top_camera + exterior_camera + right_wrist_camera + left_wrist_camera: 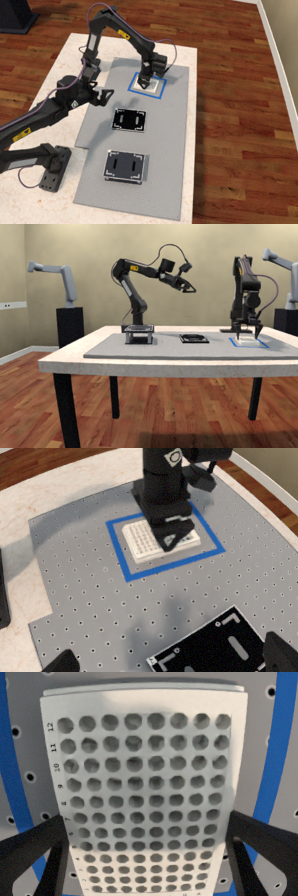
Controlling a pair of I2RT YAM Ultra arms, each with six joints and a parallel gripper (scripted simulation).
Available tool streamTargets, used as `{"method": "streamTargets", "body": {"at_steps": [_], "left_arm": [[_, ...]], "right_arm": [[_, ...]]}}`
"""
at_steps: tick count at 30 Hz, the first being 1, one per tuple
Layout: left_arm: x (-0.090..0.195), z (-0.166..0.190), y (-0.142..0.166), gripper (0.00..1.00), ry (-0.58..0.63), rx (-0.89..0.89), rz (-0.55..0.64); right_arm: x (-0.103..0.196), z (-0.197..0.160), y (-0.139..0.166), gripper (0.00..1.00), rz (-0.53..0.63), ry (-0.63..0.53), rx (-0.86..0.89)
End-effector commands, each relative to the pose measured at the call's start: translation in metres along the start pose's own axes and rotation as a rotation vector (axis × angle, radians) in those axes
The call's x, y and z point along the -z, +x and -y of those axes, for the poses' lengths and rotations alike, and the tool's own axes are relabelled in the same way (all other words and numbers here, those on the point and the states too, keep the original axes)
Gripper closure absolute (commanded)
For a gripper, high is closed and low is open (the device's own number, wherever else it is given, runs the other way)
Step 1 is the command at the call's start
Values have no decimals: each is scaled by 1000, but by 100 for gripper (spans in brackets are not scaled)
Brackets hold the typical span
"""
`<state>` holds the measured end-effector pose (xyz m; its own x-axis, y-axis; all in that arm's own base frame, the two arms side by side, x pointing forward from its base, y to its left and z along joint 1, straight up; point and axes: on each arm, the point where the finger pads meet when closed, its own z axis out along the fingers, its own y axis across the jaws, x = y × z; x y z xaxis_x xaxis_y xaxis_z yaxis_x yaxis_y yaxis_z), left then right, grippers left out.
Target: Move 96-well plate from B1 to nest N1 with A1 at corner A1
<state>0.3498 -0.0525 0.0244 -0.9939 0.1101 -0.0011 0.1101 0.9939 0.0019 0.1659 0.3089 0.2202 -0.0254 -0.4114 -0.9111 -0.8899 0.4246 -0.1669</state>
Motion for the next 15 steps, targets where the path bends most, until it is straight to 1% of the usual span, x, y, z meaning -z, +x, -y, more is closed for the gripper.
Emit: {"method": "streamTargets", "body": {"at_steps": [1, 2, 11, 15], "left_arm": [[-1, 0, -2, 33, 8, 10, 9], [-1, 0, -2, 21, 8, 10, 9], [53, 0, -3, 21, 9, 11, 20], [59, 0, -2, 21, 9, 10, 20]], "right_arm": [[1, -2, -12, 0, 41, -2, -4], [1, -2, -12, 0, 41, -2, -4], [1, -2, -12, 0, 41, -2, -4], [1, -2, -12, 0, 41, -2, -4]]}}
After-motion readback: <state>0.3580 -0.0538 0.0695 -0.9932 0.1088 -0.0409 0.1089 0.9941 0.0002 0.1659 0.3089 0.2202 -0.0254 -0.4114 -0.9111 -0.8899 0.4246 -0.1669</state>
